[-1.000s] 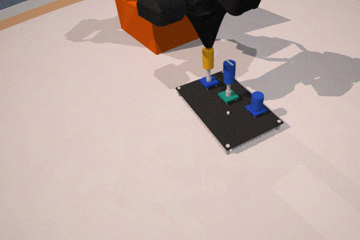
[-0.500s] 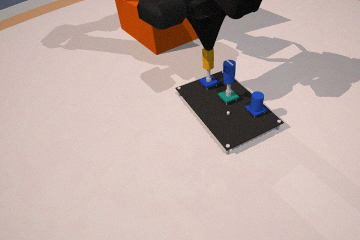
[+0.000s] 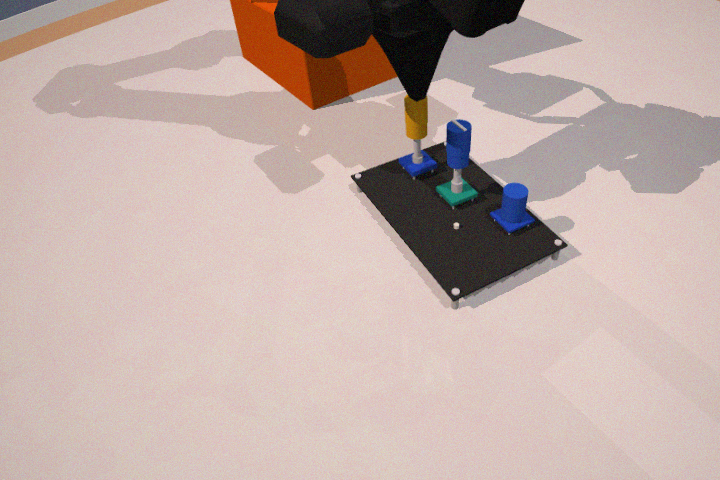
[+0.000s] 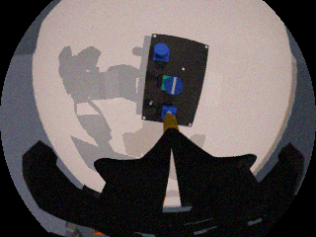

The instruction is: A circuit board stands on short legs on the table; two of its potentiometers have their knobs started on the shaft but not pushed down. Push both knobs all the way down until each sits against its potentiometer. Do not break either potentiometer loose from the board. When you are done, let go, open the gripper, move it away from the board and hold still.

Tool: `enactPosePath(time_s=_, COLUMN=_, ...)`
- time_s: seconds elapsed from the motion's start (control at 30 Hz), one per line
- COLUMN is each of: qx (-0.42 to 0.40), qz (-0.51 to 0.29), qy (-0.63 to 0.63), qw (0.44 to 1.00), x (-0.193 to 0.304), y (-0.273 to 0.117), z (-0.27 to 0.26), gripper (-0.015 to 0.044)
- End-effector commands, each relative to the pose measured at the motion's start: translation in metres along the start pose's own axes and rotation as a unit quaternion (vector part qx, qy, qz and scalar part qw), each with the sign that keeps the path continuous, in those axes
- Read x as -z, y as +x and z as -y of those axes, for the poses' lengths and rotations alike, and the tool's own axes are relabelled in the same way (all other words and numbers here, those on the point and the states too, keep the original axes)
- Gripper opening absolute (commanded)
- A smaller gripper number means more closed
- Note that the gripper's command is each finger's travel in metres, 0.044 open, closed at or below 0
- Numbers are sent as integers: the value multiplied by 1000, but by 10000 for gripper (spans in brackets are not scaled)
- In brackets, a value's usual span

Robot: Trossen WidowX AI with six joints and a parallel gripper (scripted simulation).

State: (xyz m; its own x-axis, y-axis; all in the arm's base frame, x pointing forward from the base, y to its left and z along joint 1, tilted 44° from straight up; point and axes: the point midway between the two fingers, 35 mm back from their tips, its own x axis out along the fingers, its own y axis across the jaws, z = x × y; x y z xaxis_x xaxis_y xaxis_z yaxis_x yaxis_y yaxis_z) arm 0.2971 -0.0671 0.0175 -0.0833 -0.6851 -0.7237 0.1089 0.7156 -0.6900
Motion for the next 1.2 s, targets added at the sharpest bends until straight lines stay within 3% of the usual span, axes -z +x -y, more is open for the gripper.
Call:
enactPosePath(time_s=0.0, qx=1, qz=-1, qy=-2, qw=1000, x=1, y=0, z=0, gripper=0)
enactPosePath(time_s=1.17, qx=2, qz=-1, qy=-2, qw=1000, x=1, y=19, z=0, gripper=0)
